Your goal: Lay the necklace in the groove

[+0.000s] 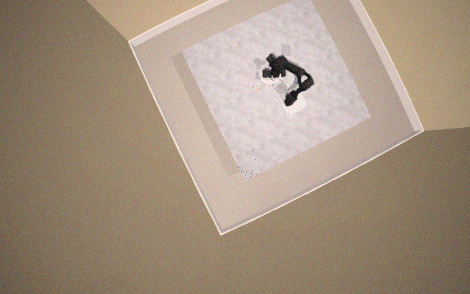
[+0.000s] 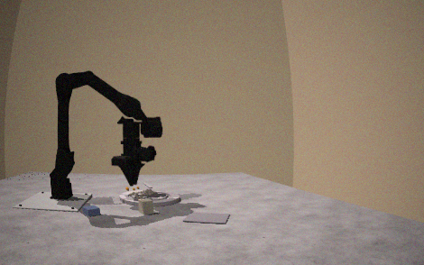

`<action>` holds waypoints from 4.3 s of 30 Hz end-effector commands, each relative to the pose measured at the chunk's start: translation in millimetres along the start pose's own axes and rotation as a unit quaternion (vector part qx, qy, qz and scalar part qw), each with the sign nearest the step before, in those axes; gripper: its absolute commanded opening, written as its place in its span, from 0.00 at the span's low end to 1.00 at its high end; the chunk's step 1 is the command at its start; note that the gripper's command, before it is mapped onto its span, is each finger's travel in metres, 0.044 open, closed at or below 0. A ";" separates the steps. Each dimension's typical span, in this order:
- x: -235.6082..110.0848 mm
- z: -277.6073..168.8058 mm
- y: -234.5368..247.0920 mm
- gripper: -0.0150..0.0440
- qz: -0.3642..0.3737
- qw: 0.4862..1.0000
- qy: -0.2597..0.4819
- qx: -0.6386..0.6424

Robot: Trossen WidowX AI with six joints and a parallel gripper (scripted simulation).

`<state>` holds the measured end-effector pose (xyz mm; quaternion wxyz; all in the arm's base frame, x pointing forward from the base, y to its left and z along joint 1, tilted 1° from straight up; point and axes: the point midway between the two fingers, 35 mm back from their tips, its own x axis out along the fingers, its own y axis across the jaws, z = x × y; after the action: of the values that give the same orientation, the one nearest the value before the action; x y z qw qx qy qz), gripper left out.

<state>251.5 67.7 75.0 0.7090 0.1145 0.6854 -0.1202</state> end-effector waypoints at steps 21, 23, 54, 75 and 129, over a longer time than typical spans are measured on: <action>30.1 -1.8 -1.4 0.46 -0.003 1.000 0.005 -0.003; 27.3 -1.5 -1.2 0.37 -0.002 1.000 0.003 -0.002; 27.3 -1.5 -1.2 0.25 -0.002 1.000 0.003 -0.002; 21.5 -9.7 -12.8 0.25 -0.004 1.000 0.005 -0.003; 21.5 -9.6 -12.7 1.00 -0.004 1.000 0.005 -0.003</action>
<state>239.3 58.5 52.8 0.7054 0.1114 0.6894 -0.1210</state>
